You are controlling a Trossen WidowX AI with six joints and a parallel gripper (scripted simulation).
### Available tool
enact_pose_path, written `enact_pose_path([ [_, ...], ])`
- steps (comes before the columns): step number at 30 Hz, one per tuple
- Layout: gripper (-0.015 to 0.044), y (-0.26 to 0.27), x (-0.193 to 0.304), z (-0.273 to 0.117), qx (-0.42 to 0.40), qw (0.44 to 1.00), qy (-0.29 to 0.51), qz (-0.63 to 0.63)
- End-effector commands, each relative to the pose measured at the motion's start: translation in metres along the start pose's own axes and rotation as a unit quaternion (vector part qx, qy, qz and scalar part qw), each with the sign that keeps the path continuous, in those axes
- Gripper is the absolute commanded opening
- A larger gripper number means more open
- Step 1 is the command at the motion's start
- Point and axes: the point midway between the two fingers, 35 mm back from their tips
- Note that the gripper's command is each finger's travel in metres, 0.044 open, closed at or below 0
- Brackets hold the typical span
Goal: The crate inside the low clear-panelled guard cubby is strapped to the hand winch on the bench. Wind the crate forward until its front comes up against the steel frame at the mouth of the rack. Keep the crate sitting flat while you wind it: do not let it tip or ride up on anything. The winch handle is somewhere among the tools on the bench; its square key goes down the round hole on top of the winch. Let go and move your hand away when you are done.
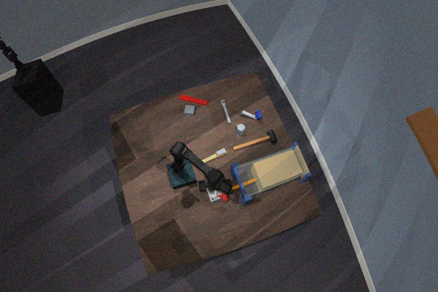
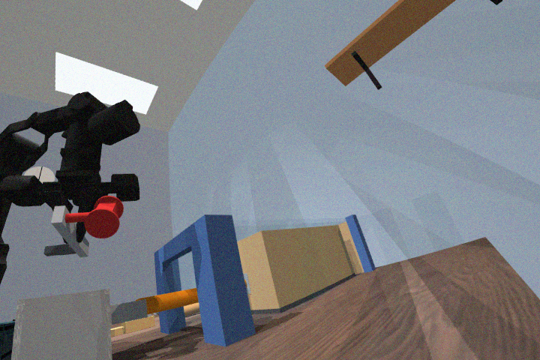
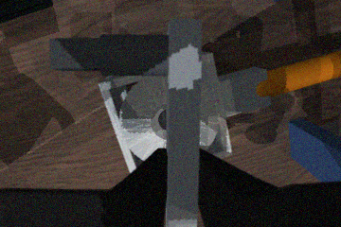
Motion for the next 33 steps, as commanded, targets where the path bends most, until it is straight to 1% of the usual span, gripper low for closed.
enact_pose_path([
  [1, 0.0, 0.0006, 0.0001, -0.0014, 0.031, 1.0, -0.006, 0.0],
  [18, 0.0, 0.0007, 0.0004, -0.0012, 0.171, 0.984, -0.039, 0.0],
  [33, 0.0, 0.0008, 0.0006, -0.0009, 0.288, 0.955, -0.067, 0.0],
])
Point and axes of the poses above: the point midway between the two fingers, 35 mm back from their tips, its own z axis out along the fingers, its own y axis across the jaws, x = y × z, and after that the axes turned 12 degrees about z, right-handed
